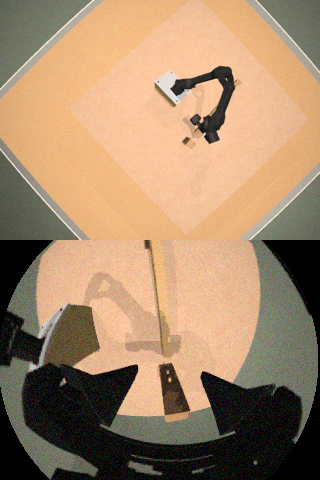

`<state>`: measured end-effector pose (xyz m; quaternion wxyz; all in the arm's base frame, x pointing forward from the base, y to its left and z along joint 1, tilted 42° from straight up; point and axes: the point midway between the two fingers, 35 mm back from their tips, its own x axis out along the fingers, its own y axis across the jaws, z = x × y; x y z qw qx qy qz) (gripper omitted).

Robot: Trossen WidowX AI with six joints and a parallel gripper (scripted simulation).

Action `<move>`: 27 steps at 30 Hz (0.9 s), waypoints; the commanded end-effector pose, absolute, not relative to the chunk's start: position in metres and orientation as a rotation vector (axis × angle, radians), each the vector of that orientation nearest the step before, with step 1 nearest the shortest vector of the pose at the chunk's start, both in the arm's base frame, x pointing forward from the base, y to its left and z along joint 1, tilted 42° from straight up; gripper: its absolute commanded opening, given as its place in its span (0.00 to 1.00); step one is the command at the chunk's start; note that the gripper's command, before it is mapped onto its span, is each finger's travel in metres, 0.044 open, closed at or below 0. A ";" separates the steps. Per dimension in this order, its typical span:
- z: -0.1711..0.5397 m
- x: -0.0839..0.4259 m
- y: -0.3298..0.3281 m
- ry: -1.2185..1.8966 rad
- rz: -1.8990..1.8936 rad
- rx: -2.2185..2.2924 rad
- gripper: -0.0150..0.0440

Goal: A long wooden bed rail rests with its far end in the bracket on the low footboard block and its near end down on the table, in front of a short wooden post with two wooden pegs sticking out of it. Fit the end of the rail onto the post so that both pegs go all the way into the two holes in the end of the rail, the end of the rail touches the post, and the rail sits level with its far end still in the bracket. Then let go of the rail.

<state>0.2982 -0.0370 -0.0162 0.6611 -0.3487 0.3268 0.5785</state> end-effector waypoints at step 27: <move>-0.068 0.306 0.052 0.563 1.569 -0.778 1.00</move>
